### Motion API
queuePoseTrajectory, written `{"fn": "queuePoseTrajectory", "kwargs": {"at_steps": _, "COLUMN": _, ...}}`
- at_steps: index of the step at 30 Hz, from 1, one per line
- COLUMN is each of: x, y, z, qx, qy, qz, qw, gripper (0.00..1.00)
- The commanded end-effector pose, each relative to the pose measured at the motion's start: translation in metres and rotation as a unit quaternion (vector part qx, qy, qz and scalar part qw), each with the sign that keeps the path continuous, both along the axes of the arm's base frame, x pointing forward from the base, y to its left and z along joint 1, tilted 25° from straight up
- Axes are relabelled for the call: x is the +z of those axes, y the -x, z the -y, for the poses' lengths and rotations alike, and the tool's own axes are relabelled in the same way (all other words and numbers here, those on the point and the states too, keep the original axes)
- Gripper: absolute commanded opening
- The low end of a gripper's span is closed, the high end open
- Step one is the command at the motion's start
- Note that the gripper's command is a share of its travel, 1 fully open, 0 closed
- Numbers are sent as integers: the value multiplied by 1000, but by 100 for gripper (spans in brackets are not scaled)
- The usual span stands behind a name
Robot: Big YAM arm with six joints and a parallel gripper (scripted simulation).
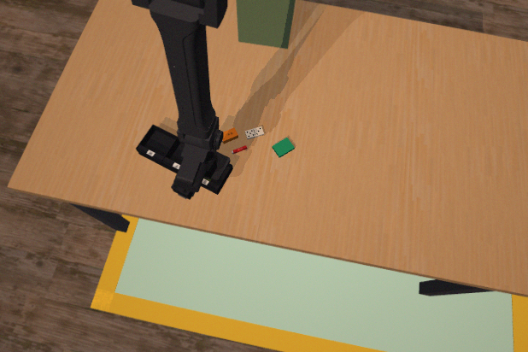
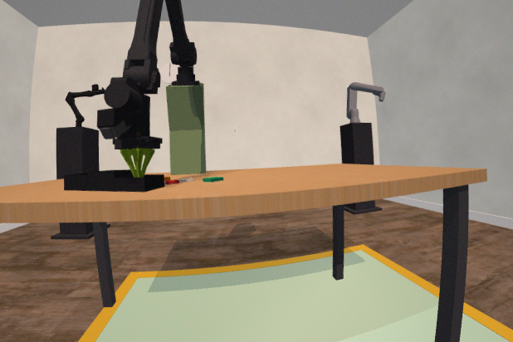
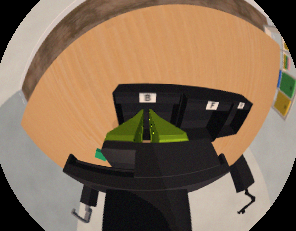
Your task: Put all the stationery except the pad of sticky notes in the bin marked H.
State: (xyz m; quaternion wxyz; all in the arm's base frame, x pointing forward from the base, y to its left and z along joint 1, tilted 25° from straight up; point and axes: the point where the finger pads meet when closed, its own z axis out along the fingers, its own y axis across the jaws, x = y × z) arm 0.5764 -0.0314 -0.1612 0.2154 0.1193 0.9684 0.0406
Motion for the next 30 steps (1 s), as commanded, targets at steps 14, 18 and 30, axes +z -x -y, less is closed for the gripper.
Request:
{"fn": "queuePoseTrajectory", "kwargs": {"at_steps": 14, "x": 0, "y": -8, "z": 1, "qx": -2, "qy": 1, "qz": 6, "qw": 1000, "gripper": 8}}
{"fn": "queuePoseTrajectory", "kwargs": {"at_steps": 18, "x": 0, "y": -8, "z": 1, "qx": -2, "qy": 1, "qz": 6, "qw": 1000, "gripper": 8}}
{"fn": "queuePoseTrajectory", "kwargs": {"at_steps": 30, "x": 0, "y": -7, "z": 1, "qx": -2, "qy": 1, "qz": 6, "qw": 1000, "gripper": 8}}
